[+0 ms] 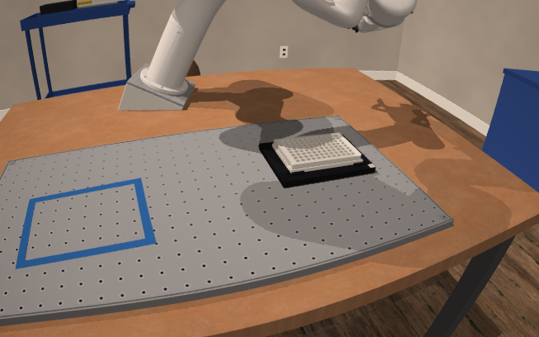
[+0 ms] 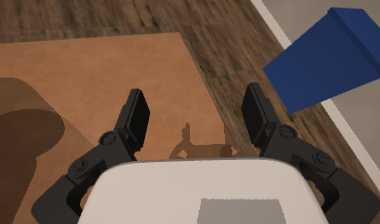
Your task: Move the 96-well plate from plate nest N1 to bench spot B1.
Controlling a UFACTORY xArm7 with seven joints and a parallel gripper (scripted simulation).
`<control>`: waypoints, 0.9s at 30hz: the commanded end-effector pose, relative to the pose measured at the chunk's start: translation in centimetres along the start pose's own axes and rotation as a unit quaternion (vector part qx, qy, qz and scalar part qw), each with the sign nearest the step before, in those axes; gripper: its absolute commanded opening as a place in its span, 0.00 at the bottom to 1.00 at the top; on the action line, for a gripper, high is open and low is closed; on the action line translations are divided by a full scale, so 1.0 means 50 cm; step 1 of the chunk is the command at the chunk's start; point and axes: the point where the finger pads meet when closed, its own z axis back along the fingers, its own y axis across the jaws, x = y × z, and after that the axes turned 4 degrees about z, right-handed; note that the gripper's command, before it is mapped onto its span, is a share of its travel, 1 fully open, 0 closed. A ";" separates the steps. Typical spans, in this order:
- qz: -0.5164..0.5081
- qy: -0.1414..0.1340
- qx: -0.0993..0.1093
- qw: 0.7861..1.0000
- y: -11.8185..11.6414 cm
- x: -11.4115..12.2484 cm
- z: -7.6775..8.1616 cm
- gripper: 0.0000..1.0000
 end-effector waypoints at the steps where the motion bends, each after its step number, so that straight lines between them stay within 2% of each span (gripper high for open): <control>1: 0.001 -0.001 0.000 1.000 0.002 -0.001 0.001 1.00; 17: 0.001 -0.001 0.000 1.000 0.002 -0.001 0.001 1.00; 20: -0.009 -0.047 0.008 0.999 0.009 0.002 0.030 1.00; 22: -0.009 -0.047 0.008 0.999 0.013 0.004 0.042 1.00; 25: -0.022 -0.091 0.016 0.995 0.018 0.008 0.071 1.00; 27: -0.022 -0.091 0.016 0.995 0.019 0.009 0.079 1.00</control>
